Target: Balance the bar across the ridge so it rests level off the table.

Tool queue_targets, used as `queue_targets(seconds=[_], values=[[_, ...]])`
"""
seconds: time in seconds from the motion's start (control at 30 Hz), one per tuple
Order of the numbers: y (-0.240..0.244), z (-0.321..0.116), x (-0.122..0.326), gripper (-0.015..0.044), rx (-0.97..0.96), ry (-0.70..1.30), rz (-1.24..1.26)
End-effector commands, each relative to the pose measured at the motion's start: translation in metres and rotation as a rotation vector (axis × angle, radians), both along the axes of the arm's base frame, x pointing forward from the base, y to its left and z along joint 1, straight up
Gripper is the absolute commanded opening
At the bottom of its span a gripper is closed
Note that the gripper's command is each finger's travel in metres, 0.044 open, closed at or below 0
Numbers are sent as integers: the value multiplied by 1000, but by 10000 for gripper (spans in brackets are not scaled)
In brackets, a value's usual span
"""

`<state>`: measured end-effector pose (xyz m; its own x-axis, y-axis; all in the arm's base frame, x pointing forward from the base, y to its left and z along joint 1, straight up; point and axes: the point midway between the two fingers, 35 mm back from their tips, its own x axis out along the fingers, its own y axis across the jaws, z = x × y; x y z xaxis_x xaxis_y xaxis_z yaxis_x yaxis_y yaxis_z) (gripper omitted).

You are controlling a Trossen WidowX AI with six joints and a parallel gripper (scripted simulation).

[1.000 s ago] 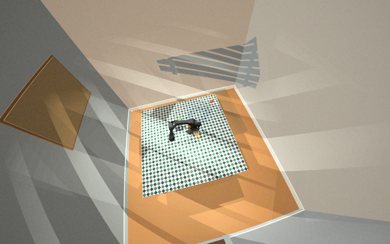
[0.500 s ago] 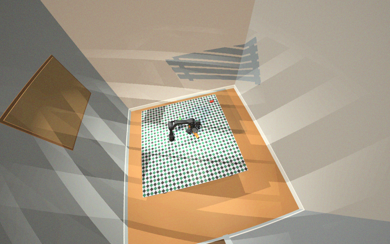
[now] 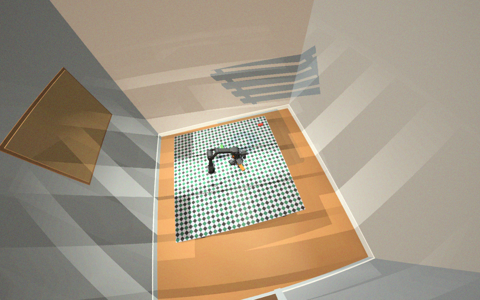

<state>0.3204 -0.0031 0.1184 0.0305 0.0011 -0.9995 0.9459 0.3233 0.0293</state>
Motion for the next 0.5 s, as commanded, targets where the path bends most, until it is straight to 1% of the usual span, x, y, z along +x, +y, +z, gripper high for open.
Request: queue_targets(seconds=[0.0,0.47], values=[[-1,-5,0,0,-1,-4,-5],[-1,-8,-1,0,-1,-4,-5]])
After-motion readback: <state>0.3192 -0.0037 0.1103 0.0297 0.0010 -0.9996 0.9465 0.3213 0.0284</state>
